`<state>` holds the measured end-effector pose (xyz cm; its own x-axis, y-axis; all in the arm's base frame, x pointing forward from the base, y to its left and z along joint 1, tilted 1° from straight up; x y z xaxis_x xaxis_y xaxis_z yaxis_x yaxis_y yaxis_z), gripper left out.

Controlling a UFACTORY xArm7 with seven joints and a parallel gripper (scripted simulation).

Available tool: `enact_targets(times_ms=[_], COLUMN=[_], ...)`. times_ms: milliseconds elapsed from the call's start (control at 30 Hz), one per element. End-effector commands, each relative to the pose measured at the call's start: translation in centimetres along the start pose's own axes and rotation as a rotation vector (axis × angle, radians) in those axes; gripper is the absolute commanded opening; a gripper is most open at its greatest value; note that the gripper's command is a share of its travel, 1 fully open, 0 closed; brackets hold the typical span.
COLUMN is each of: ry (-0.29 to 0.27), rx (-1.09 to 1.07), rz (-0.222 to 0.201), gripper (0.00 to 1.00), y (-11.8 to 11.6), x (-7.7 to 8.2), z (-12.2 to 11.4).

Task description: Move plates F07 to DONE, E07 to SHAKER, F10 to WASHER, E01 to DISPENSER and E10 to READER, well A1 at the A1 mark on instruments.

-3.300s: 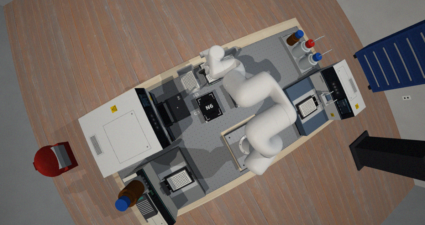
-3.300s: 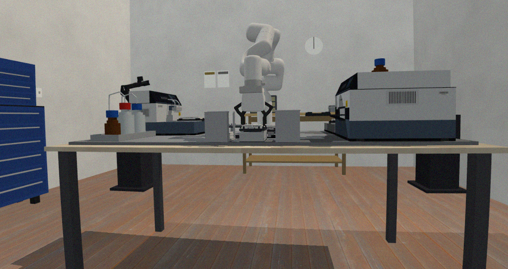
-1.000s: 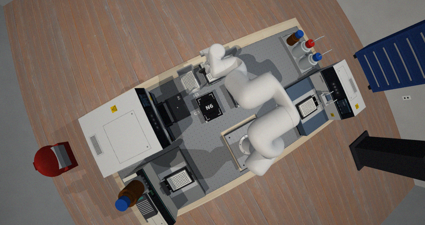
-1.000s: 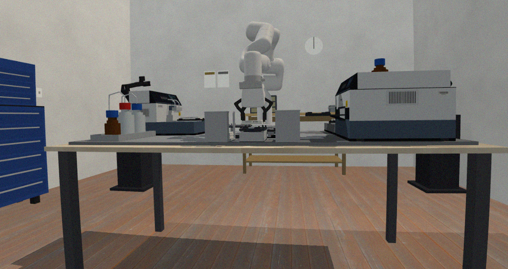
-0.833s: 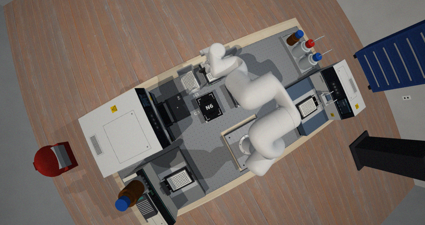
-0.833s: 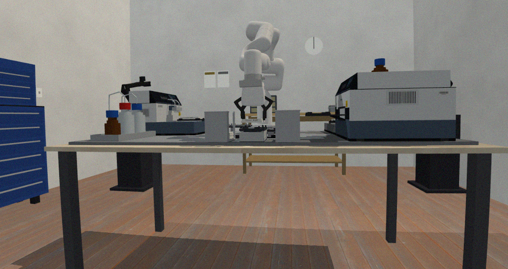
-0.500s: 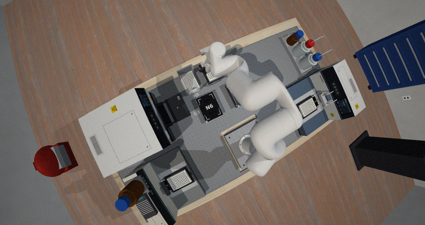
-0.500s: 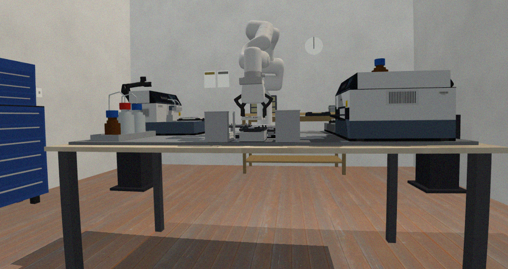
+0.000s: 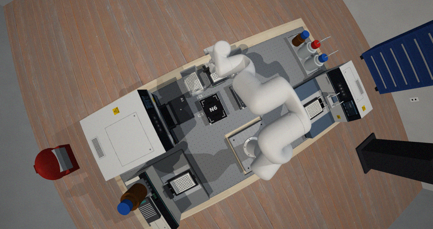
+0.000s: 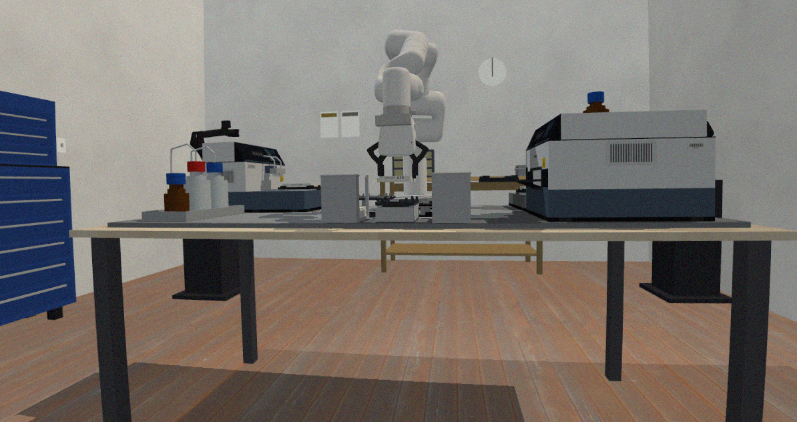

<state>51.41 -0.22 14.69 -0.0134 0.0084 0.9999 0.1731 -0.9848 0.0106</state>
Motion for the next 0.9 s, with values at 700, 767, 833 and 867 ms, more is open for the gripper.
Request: enact_targets(times_ms=[700, 767, 833, 867], ry=[0.007, 0.007, 0.007, 0.007], rx=[0.000, 0.000, 0.000, 0.000], rz=[-0.001, -0.001, -0.001, -0.001], gripper=[0.00, 0.00, 0.00, 0.00], y=[0.0, 0.0, 0.0, 0.0], x=[3.2, 3.4, 3.7, 3.8], z=[0.2, 0.2, 0.2, 0.2])
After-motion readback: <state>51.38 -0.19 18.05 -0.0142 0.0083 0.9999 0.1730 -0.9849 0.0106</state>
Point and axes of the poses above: the point where the finger pads meet when closed, its own x axis back along the fingers, its own y axis across the jaws, z = x × y, the point moved 6 cm from there along x, back along the fingers, and after that the axes turned 11 degrees about x, right-handed, at the moved point
